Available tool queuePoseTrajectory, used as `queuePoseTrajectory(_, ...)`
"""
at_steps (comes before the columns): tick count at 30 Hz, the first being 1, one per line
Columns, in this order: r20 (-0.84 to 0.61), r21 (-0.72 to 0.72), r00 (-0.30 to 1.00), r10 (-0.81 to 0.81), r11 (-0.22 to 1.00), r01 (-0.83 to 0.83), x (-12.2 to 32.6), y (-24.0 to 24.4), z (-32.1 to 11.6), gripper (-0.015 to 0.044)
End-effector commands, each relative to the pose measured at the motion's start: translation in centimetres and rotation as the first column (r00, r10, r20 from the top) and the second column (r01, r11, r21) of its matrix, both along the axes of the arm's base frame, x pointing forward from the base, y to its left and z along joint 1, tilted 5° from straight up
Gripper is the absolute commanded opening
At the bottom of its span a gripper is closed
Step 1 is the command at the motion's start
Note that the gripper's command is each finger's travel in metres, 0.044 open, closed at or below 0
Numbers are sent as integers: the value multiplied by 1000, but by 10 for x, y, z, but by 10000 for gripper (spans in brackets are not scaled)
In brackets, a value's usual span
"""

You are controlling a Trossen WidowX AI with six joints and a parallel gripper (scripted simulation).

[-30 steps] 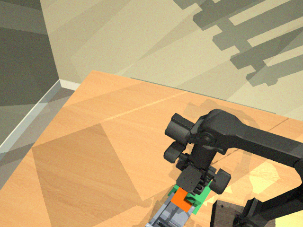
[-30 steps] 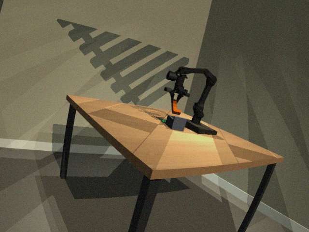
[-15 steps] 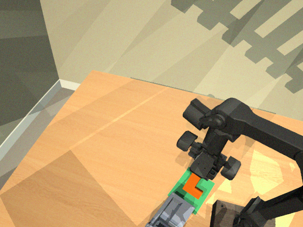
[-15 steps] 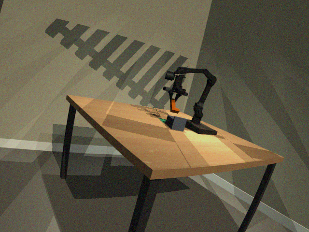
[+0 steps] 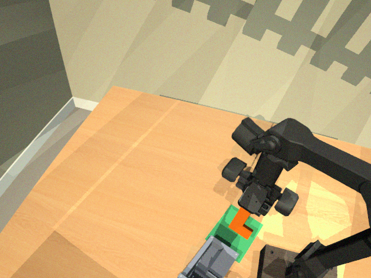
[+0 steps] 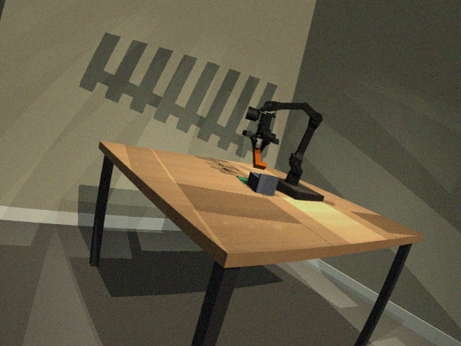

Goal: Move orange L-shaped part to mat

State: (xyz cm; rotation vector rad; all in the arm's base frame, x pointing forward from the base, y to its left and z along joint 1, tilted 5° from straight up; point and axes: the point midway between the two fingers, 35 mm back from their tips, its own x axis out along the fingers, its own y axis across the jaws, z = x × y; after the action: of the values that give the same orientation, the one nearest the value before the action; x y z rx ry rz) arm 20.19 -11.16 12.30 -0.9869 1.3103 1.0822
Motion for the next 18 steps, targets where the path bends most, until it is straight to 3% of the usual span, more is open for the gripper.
queuePoseTrajectory(1, -7, 1, 1000, 5, 1000, -5, -2, 0, -7, 0)
queuePoseTrajectory(18, -7, 1, 1000, 5, 1000, -5, -3, 1, -33, 0)
